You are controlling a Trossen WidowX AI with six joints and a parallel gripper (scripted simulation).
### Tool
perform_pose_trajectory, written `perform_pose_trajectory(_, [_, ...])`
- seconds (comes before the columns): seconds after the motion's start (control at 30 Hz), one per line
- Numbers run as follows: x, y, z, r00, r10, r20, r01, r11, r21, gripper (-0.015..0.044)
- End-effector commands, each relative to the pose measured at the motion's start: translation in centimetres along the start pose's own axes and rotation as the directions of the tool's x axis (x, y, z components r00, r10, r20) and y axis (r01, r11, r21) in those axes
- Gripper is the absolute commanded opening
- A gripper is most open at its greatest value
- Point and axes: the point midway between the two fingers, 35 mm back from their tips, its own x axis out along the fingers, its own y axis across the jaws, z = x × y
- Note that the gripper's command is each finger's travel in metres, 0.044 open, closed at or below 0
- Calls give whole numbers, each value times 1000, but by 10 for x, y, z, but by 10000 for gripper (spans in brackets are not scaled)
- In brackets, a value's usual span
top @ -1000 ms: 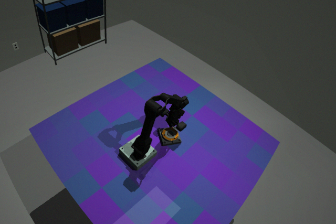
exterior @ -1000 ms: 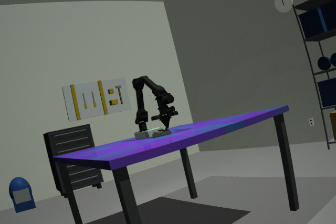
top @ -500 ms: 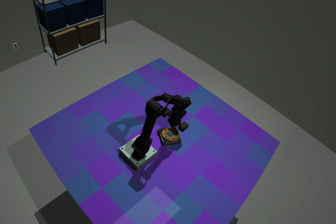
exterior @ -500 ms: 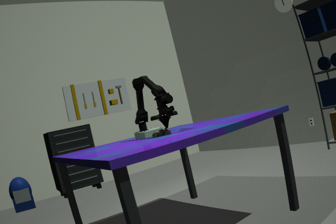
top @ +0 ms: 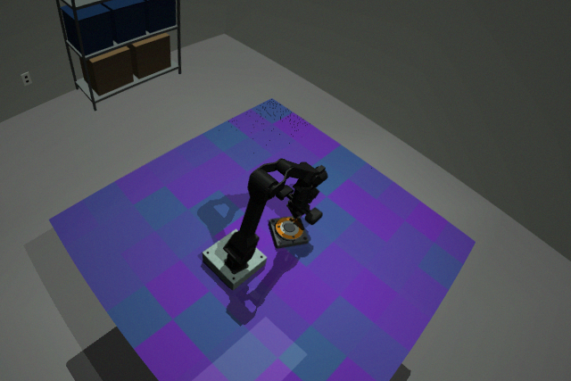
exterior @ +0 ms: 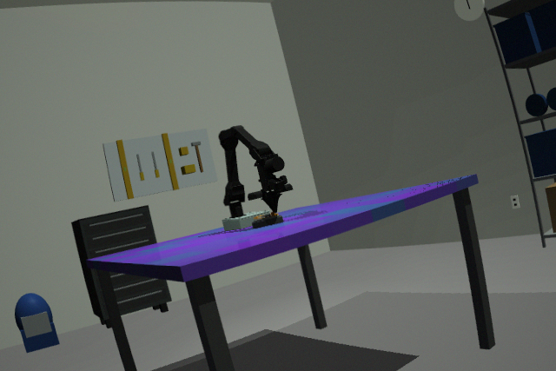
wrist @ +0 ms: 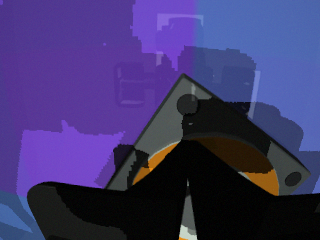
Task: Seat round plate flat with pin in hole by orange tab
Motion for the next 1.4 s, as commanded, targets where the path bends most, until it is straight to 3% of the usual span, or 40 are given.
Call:
perform_pose_trajectory(0.0, [1, -7, 1, 1000, -11, -2, 11, 1000, 7, 0])
perform_pose_trajectory(1.37, [1, -15, 2, 1000, -12, -2, 12, 1000, 7, 0])
